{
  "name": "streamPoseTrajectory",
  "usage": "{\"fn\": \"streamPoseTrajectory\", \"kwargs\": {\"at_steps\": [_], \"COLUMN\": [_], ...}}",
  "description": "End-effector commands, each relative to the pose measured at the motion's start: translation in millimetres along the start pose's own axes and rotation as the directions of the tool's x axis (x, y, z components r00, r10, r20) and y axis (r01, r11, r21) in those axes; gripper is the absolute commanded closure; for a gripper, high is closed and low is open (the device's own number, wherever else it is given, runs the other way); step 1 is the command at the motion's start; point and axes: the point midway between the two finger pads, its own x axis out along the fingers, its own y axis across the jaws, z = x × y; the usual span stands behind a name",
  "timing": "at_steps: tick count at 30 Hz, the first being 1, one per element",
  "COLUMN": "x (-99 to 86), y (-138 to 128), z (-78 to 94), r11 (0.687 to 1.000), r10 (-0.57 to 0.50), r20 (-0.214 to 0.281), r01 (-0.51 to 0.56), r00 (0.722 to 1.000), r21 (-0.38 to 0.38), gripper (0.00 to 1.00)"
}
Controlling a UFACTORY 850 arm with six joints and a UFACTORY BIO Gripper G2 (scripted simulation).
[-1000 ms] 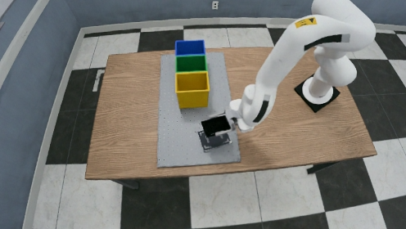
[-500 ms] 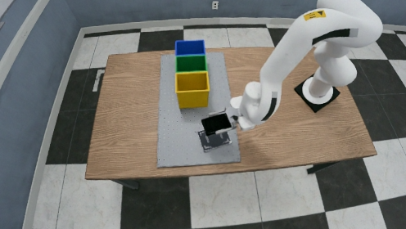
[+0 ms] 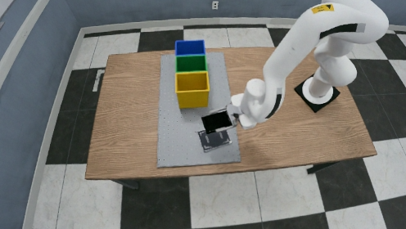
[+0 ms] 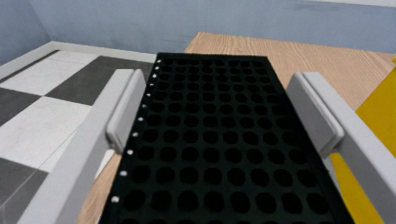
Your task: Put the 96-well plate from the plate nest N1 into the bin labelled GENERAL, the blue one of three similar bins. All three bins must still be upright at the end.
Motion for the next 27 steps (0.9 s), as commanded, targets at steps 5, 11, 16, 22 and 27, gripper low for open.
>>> {"fn": "streamPoseTrajectory", "kwargs": {"at_steps": [5, 11, 16, 22, 27], "x": [0.8, 0.8, 0.4, -0.5, -0.9], "y": [0.2, 0.2, -9.8, -29.8, -39.8], "z": [4.8, 4.8, 4.6, 4.3, 4.1], "r11": [1.0, 1.0, 0.995, 0.971, 0.971], "r10": [0.0, 0.0, -0.1, -0.237, -0.237], "r20": [0.002, 0.002, 0.002, 0.002, 0.002], "r01": [0.0, 0.0, 0.1, 0.237, 0.237], "r00": [1.0, 1.0, 0.995, 0.971, 0.971], "r21": [0.0, 0.0, 0.0, 0.0, 0.0], "gripper": [1.0, 1.0, 1.0, 1.0, 1.0]}}
